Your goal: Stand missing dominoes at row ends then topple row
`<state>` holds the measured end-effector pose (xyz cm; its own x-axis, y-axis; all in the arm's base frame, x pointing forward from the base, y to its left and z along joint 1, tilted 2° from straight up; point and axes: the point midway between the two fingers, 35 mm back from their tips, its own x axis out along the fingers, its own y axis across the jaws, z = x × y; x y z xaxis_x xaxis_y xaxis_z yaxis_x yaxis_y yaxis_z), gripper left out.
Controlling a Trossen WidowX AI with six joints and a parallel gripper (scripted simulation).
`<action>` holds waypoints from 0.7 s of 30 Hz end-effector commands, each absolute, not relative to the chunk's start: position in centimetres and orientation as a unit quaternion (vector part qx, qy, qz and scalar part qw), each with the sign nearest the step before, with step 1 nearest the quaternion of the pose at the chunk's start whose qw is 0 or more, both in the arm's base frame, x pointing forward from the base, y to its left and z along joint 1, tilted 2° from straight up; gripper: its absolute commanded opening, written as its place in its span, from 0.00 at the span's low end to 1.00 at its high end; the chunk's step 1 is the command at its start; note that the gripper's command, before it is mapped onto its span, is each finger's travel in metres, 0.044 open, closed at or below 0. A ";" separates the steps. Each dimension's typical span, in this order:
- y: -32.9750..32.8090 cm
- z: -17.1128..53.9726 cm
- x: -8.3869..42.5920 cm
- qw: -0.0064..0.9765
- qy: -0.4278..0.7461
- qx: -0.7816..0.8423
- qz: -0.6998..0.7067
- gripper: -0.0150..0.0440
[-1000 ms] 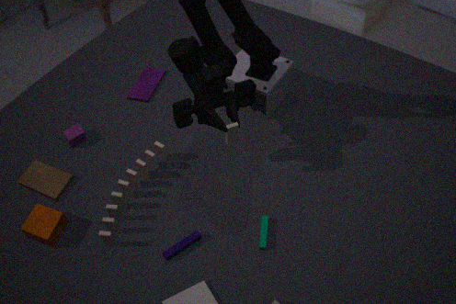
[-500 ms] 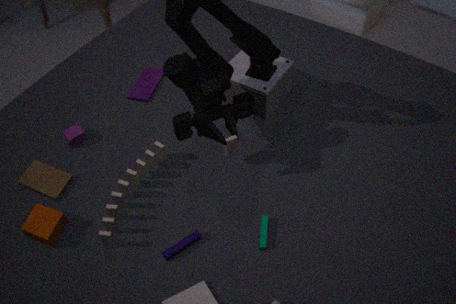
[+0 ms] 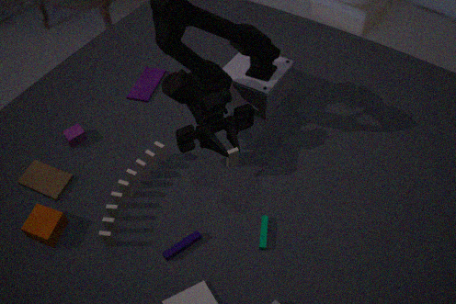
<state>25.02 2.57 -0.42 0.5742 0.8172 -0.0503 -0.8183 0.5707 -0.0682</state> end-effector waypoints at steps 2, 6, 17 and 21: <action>2.6 -1.9 25.0 0.884 0.003 -0.050 0.464 0.44; 2.7 -3.0 24.9 0.883 0.004 -0.051 0.466 0.44; 2.8 -3.8 24.7 0.883 0.005 -0.051 0.467 0.44; 2.8 -3.8 24.7 0.883 0.005 -0.051 0.467 0.48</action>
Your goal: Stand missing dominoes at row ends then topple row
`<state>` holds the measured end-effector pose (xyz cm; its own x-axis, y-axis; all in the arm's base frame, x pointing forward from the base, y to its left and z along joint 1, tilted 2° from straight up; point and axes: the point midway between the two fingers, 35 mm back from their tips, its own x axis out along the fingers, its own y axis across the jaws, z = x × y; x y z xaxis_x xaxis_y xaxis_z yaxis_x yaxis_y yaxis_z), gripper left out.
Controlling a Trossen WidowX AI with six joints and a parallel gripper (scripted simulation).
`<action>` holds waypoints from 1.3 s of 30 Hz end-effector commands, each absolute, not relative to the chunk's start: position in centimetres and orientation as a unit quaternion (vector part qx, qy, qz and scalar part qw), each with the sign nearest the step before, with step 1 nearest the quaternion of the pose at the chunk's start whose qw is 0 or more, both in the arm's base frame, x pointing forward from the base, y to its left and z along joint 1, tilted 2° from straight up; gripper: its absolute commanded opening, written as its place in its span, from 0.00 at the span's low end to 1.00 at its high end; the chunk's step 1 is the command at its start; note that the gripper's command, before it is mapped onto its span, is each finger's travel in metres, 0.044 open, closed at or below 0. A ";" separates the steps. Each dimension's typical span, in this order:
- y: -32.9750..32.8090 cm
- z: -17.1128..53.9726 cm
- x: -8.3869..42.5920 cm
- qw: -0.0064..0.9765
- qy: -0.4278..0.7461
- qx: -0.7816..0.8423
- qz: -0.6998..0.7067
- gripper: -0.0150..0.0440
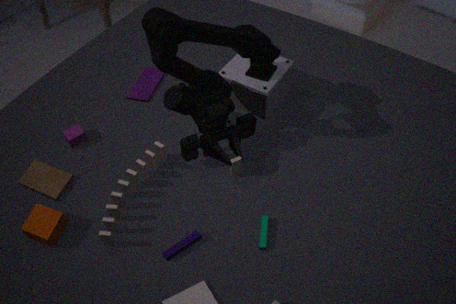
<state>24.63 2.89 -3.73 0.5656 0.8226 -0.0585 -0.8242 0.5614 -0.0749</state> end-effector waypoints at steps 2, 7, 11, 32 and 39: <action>2.8 -3.8 24.7 0.883 0.005 -0.051 0.467 0.57; 2.8 -3.8 24.7 0.883 0.005 -0.051 0.467 0.79; 2.8 -3.8 24.7 0.883 0.005 -0.051 0.467 0.97; 3.0 -0.1 29.5 0.892 0.119 -0.034 0.434 1.00; 4.5 -1.2 33.5 0.871 0.294 -0.063 0.388 1.00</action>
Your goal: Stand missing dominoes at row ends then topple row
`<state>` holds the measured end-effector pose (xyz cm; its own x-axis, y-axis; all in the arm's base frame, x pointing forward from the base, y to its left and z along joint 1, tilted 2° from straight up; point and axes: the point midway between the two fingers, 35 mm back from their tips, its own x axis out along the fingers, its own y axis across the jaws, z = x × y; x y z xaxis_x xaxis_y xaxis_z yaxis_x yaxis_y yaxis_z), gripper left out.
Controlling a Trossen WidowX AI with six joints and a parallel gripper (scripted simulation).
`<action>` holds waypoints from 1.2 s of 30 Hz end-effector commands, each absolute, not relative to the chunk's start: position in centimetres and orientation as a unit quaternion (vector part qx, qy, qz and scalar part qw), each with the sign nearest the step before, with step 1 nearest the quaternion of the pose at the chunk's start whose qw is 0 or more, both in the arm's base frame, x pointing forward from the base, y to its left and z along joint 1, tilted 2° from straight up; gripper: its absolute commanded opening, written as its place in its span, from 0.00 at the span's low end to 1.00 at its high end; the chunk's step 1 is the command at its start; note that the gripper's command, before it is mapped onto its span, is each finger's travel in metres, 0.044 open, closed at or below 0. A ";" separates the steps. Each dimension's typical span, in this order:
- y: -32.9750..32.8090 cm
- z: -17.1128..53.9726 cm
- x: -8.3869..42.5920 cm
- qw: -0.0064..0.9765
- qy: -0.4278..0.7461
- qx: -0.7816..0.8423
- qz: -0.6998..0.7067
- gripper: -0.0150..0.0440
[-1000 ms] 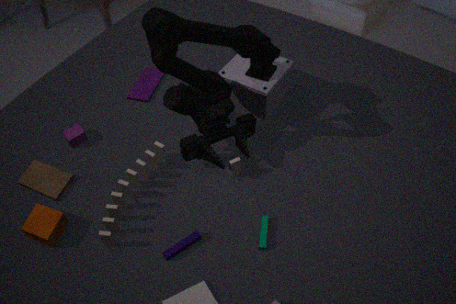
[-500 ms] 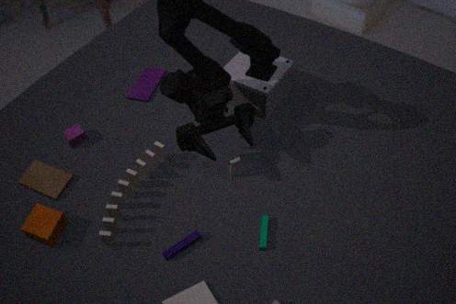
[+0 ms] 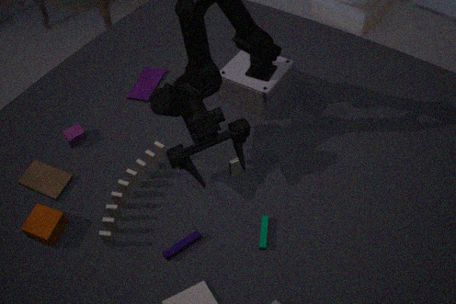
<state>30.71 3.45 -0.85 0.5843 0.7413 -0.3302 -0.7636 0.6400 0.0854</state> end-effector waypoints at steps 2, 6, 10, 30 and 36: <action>5.1 -1.4 33.6 0.852 0.353 -0.088 0.377 1.00; 6.1 -0.6 32.5 0.799 0.459 -0.158 0.355 1.00; 6.4 1.0 31.7 0.760 0.508 -0.223 0.339 1.00; 5.5 5.4 26.4 0.633 0.617 -0.343 0.317 1.00; 5.5 5.2 26.5 0.633 0.617 -0.343 0.317 1.00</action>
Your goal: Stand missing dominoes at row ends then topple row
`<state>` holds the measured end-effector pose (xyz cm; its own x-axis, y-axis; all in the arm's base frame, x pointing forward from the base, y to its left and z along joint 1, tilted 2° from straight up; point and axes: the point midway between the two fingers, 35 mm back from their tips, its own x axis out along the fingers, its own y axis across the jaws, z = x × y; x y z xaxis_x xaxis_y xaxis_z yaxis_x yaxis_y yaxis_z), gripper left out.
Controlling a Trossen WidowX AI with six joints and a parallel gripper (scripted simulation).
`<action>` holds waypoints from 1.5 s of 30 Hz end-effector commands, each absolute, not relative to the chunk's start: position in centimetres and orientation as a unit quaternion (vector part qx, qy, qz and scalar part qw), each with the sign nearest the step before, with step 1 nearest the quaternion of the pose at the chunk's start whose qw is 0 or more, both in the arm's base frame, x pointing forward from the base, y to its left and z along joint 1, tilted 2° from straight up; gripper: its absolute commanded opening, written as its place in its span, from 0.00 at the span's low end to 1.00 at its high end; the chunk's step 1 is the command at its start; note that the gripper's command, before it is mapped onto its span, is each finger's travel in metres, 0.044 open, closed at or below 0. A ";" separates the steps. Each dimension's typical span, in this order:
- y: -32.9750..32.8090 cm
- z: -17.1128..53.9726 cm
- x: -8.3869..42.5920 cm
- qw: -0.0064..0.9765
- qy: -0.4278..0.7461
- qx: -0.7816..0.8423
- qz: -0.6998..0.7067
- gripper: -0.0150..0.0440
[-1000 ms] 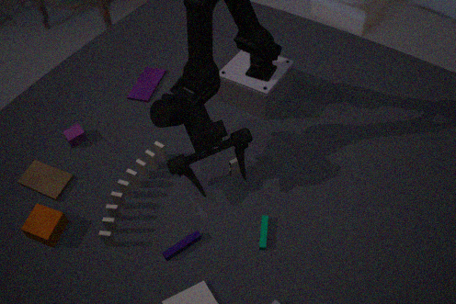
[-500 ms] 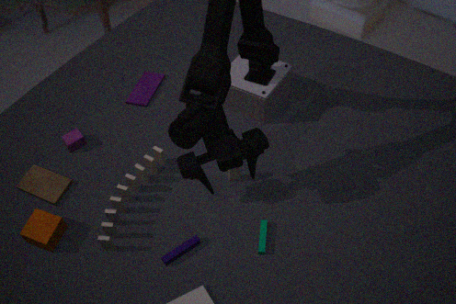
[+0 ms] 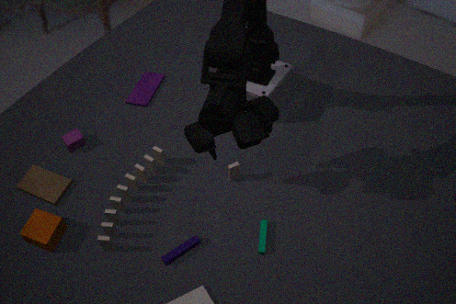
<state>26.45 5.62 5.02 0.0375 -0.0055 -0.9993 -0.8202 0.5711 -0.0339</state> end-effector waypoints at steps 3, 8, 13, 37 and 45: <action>5.5 2.6 26.7 0.633 0.617 -0.343 0.317 1.00; 5.4 -1.2 26.6 0.633 0.617 -0.343 0.317 1.00; 5.4 -1.4 26.6 0.633 0.617 -0.343 0.317 1.00; 5.3 -2.7 26.6 0.633 0.617 -0.343 0.317 0.44; 5.4 -2.4 26.7 0.633 0.617 -0.343 0.317 0.44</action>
